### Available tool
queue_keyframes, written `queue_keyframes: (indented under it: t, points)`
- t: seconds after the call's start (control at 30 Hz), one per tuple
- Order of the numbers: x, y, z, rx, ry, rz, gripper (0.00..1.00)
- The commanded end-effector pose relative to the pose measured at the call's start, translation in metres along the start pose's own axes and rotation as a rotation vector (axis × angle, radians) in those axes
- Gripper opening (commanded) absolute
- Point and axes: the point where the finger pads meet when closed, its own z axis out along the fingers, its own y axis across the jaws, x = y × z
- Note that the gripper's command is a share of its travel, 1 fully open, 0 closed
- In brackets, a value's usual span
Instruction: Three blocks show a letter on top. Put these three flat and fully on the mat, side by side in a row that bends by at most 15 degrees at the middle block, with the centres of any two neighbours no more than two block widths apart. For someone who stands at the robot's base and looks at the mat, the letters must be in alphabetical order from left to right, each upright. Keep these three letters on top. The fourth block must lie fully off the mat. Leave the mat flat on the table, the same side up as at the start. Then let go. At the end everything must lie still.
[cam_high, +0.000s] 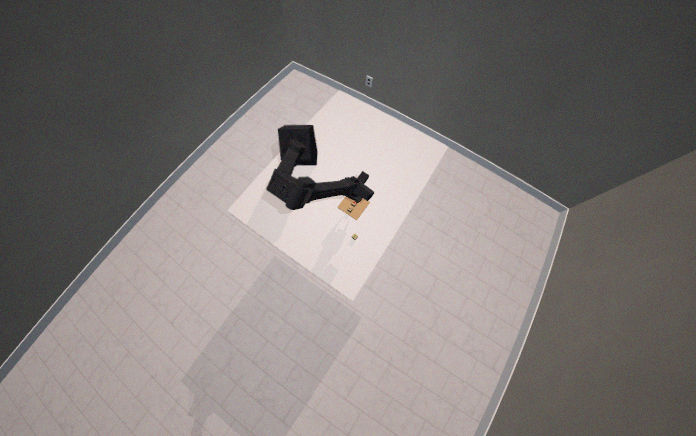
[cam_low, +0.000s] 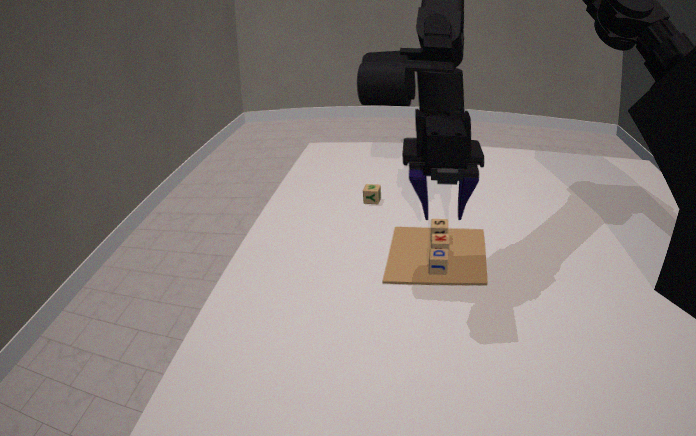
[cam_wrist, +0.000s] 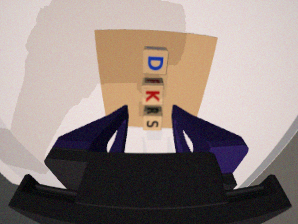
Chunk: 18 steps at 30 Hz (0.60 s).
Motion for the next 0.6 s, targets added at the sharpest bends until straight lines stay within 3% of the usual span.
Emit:
queue_keyframes:
  t: [0.0,0.4,0.57]
  points:
    - [-0.002,-0.007,-0.019,0.025,-0.008,0.016,0.44]
    - [-0.001,-0.007,-0.042,0.026,-0.008,0.017,0.44]
    - [0.003,-0.004,-0.040,0.014,-0.003,0.025,0.44]
